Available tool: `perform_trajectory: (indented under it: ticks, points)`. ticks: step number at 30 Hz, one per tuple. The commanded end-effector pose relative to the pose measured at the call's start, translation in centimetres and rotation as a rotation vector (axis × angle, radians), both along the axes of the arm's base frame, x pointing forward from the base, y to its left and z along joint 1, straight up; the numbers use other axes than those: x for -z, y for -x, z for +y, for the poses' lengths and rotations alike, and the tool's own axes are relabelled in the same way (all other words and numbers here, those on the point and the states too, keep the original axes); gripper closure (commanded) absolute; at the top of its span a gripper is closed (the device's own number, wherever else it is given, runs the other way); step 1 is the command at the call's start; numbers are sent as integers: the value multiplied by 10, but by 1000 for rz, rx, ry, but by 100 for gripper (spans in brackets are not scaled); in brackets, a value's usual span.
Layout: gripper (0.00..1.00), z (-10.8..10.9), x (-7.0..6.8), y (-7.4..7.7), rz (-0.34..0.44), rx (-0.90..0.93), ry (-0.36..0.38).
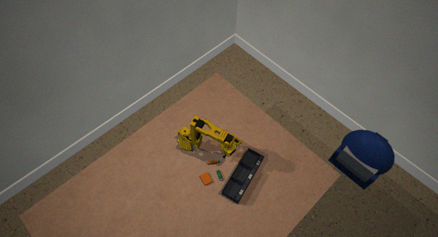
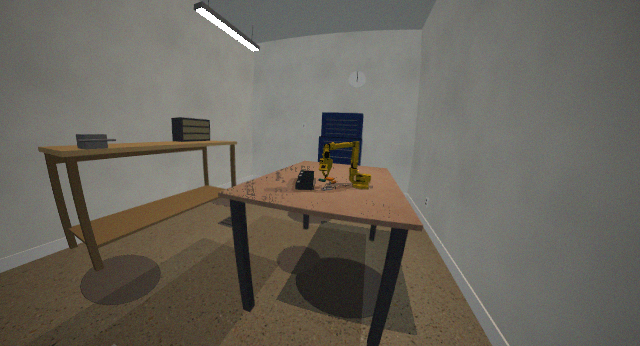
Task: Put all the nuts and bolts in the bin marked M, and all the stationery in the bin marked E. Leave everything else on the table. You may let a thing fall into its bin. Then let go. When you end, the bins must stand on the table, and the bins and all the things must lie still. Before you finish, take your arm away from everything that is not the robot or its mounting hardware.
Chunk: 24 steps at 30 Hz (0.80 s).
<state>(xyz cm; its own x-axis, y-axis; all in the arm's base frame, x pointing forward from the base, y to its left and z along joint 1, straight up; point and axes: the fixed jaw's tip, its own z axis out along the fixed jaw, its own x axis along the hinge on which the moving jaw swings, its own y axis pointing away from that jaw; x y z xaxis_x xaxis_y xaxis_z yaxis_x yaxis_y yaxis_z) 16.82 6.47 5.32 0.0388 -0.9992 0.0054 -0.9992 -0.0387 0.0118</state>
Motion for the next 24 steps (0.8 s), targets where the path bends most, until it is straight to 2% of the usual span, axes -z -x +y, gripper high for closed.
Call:
perform_trajectory:
  ticks: [1, 9, 24]
  points:
    - [100, 6, -8, -8, -36, 36, -15]
    - [100, 15, -11, -16, -42, 154, -20]
    - [100, 19, -13, -19, -46, 199, -23]
